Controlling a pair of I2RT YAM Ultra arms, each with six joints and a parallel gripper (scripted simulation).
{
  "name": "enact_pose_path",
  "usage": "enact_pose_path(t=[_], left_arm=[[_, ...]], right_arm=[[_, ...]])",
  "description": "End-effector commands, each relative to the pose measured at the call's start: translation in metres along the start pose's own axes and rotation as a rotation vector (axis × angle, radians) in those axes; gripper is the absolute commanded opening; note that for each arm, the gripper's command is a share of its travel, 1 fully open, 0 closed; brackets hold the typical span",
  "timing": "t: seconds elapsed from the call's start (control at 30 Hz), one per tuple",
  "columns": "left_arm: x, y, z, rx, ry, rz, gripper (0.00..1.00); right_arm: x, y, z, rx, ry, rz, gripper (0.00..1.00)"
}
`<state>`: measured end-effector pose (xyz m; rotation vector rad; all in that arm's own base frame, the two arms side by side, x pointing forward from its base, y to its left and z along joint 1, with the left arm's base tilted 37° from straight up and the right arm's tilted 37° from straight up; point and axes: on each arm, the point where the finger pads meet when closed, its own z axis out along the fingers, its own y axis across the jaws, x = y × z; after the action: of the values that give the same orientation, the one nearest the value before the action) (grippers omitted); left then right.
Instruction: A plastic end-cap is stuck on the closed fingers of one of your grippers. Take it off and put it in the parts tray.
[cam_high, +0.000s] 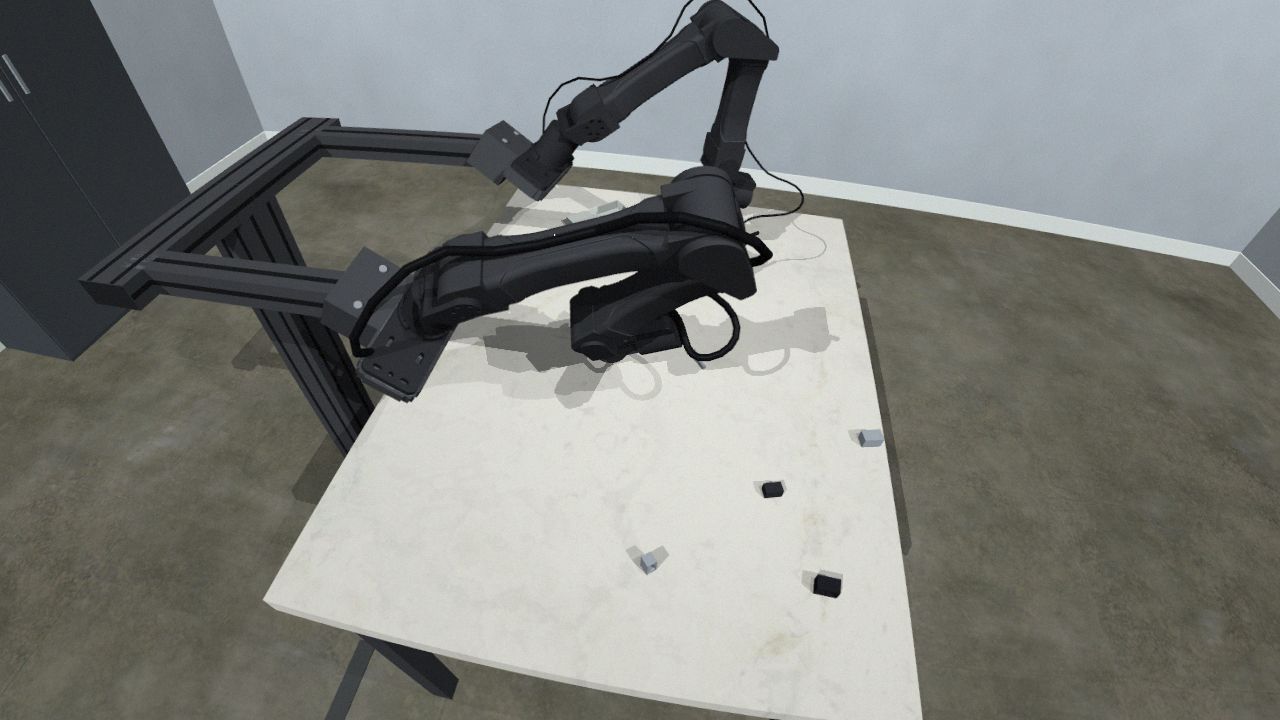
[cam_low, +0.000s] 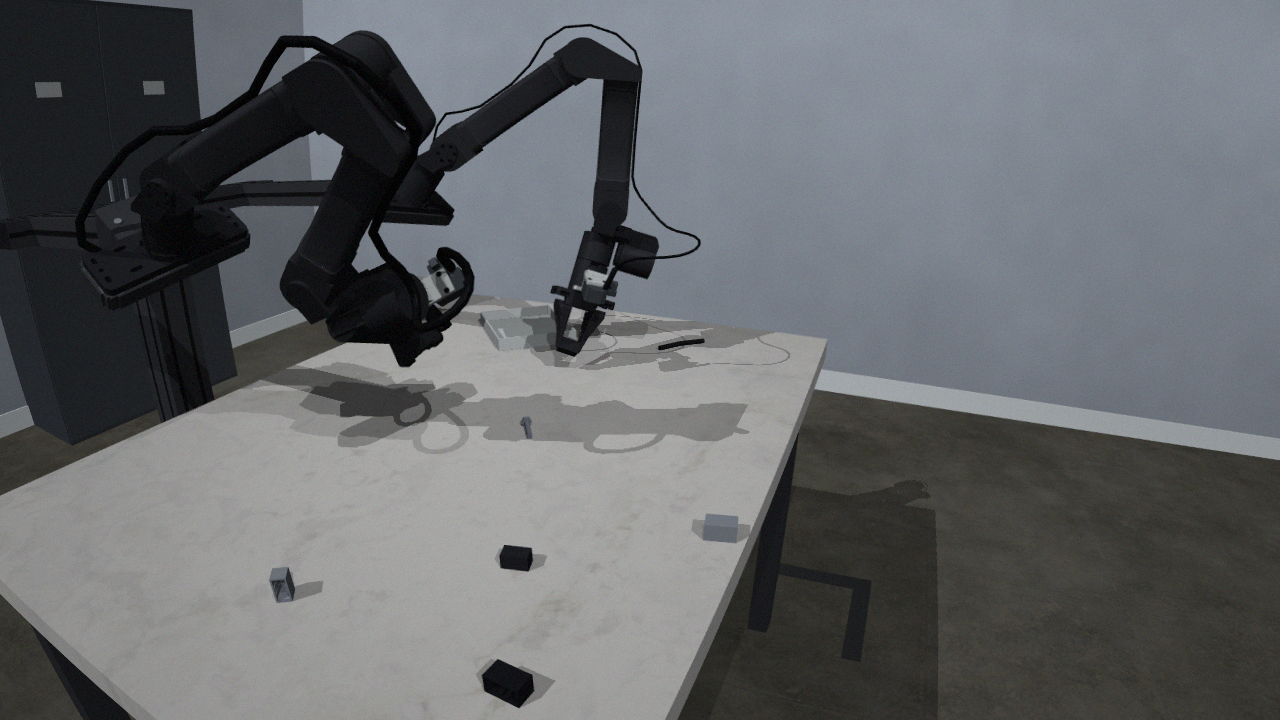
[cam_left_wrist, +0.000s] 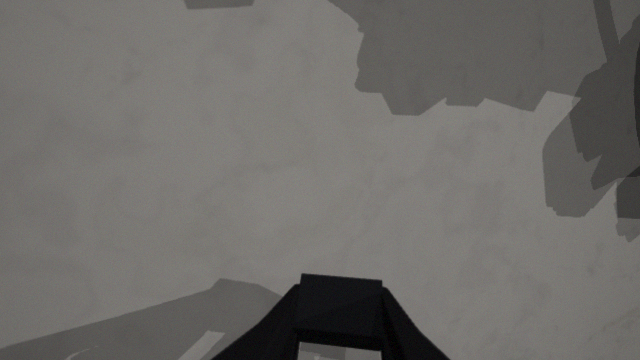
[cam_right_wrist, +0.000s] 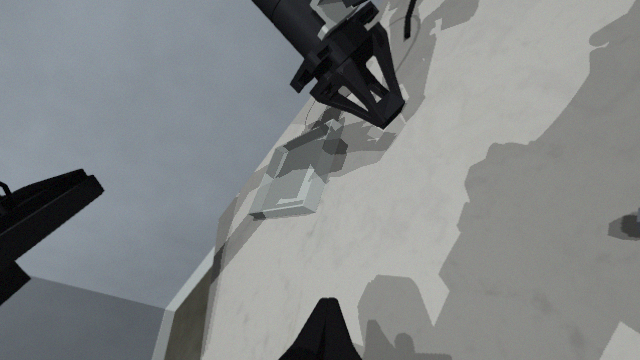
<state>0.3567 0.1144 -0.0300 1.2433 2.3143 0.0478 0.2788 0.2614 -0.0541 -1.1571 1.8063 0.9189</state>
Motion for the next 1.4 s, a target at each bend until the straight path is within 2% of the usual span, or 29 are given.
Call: enact_pose_path(t=[0.0, 0.03, 0.1, 0.2, 0.27, 0.4, 0.5, 0.6, 0.67, 0.8, 1.03, 1.37], left_arm=[[0.029, 0.034, -0.024, -0.206, 0.101, -0.134, 0.28], [0.04, 0.034, -0.028, -0.229, 0.121, -0.174, 0.28], [0.04, 0.034, -0.028, -0.229, 0.121, -0.174, 0.28], [0.069, 0.034, -0.04, -0.297, 0.179, -0.281, 0.28], [0.099, 0.025, -0.052, -0.339, 0.239, -0.381, 0.28], [0.143, -0.005, -0.066, -0.34, 0.371, -0.52, 0.28], [0.163, -0.03, -0.06, -0.318, 0.454, -0.602, 0.28], [0.171, -0.054, -0.053, -0.287, 0.516, -0.642, 0.28], [0.171, -0.054, -0.053, -0.287, 0.516, -0.642, 0.28], [0.176, -0.065, -0.048, -0.271, 0.544, -0.645, 0.28], [0.196, -0.055, -0.04, -0.28, 0.527, -0.628, 0.28], [0.208, -0.06, -0.034, -0.257, 0.54, -0.663, 0.28]], right_arm=[[0.024, 0.012, 0.03, -0.041, 0.223, -0.223, 0.0], [0.024, 0.016, 0.036, -0.055, 0.238, -0.272, 0.0], [0.024, 0.016, 0.036, -0.055, 0.238, -0.272, 0.0], [0.027, 0.029, 0.051, -0.094, 0.282, -0.406, 0.0], [0.025, 0.044, 0.068, -0.139, 0.311, -0.54, 0.0], [0.025, 0.068, 0.088, -0.205, 0.35, -0.736, 0.0], [0.023, 0.085, 0.101, -0.25, 0.364, -0.86, 0.0], [0.009, 0.098, 0.114, -0.264, 0.352, -0.98, 0.0], [0.009, 0.098, 0.114, -0.264, 0.352, -0.98, 0.0], [-0.027, 0.085, 0.122, -0.199, 0.308, -1.044, 0.0], [-0.059, 0.07, 0.125, -0.141, 0.253, -1.057, 0.0], [-0.051, 0.076, 0.128, -0.159, 0.262, -1.058, 0.0]])
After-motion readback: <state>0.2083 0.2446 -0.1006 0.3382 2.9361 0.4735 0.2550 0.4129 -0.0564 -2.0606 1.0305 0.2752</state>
